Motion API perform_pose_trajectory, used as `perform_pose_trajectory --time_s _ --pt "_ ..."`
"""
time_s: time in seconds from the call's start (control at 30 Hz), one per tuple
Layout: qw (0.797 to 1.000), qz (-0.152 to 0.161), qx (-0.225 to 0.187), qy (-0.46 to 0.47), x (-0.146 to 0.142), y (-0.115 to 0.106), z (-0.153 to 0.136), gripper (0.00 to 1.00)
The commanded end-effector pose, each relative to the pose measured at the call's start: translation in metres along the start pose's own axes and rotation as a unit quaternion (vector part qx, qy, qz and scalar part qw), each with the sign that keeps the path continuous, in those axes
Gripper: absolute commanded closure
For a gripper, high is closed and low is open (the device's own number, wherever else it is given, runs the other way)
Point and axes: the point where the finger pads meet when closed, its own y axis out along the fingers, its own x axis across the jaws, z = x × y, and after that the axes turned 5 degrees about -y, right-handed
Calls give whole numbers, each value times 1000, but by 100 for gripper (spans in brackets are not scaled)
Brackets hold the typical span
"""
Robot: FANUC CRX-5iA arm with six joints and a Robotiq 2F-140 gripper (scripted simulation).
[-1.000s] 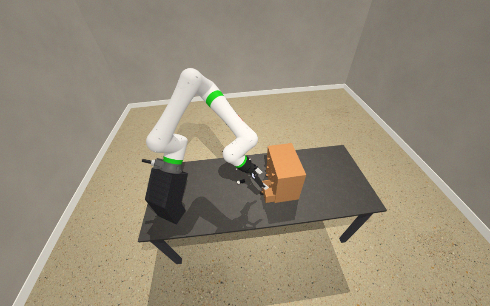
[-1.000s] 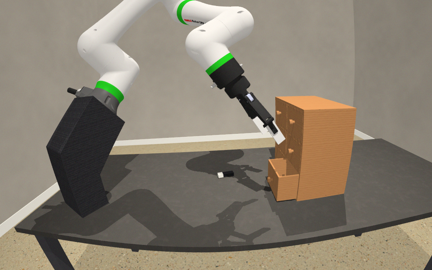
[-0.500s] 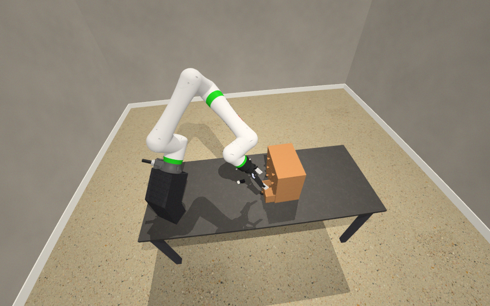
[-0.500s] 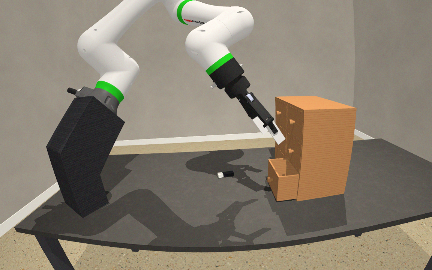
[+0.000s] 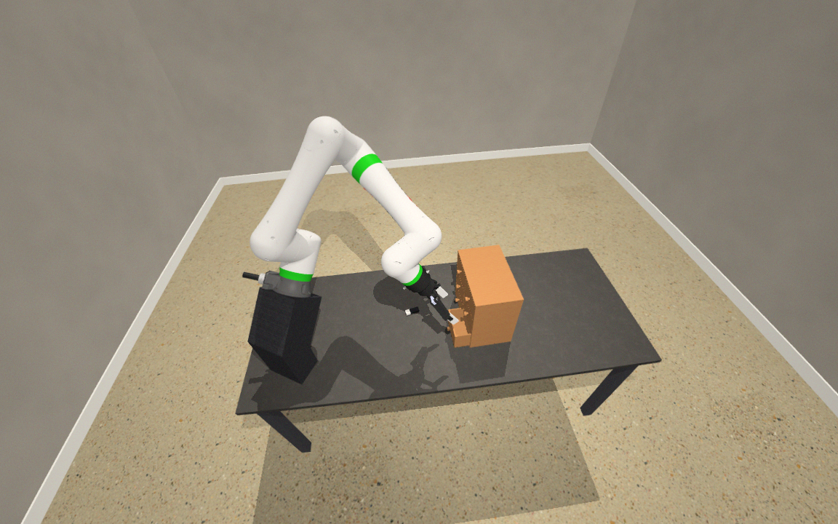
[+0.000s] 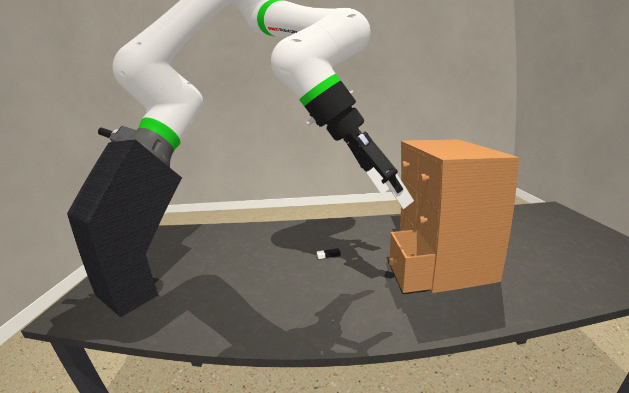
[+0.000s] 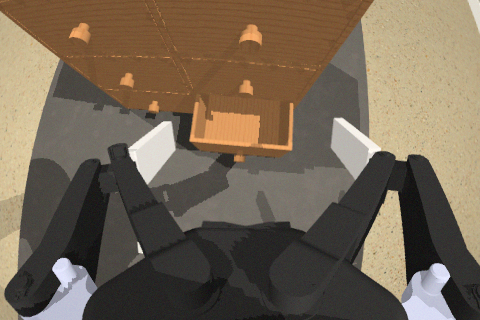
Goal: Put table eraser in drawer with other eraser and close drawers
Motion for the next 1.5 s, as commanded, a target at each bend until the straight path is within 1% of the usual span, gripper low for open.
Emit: perform_pose_trajectory --time_s 0.0,0.13,0.27,0.33,0.53,0.63,0.7,0.83,1.47 --pt "1000 4 -21 5 0 -10 -2 0" --pt "998 11 -58 12 0 -28 -6 0" --pt "993 22 -112 23 -1 -54 -12 0" --pt "993 22 -112 23 -1 -54 -12 0" --pt "977 41 -207 42 -1 -100 -22 0" --pt "968 48 -242 49 -2 -117 -26 0" --pt "963 51 -258 52 -2 -125 -28 0" --pt "959 54 -273 55 -2 -132 -29 0" --pt "958 54 -275 56 -2 -133 -30 0"
